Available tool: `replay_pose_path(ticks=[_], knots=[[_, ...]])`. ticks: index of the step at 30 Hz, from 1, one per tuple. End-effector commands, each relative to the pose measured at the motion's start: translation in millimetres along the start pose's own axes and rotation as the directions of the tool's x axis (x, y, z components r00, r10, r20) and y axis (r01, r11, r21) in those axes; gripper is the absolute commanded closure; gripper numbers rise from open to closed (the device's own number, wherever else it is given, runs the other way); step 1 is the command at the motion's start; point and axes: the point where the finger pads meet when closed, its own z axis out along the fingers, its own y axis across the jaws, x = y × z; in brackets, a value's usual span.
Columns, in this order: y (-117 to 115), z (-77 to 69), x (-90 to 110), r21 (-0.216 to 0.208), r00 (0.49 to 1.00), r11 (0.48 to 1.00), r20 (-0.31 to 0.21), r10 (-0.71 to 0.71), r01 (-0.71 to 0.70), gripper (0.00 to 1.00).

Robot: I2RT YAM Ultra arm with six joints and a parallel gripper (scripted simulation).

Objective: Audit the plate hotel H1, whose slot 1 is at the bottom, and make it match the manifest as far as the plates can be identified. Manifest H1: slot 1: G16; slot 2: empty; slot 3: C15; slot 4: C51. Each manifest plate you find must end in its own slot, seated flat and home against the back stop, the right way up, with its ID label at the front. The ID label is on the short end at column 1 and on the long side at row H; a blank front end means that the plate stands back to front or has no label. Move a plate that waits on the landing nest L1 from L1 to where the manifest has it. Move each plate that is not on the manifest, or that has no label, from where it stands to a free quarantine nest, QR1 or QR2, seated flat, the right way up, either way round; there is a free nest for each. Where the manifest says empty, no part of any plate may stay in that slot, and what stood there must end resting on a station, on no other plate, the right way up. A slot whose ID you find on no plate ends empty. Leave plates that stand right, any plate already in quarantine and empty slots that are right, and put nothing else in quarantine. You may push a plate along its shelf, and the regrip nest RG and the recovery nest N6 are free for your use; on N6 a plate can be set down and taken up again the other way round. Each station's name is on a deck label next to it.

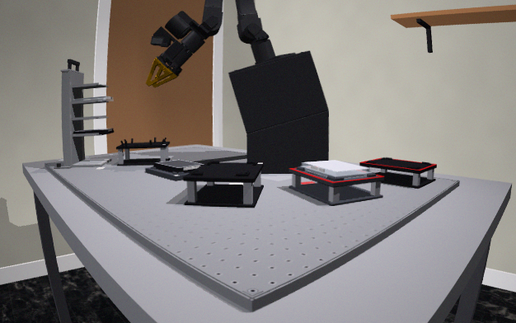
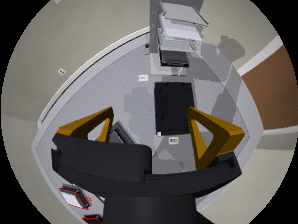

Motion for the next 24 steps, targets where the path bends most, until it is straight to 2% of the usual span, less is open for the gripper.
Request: replay_pose_path(ticks=[1,3,24], knots=[[-1.7,2.4,-7.7,-0.037,1.000,0.999,0.015,-0.020,0.020,0.00],[-1.7,2.4,-7.7,-0.037,1.000,0.999,0.015,-0.020,0.020,0.00],[-63.3,14.8,-19.5,-0.035,1.000,0.999,0.015,-0.022,0.023,0.00]])
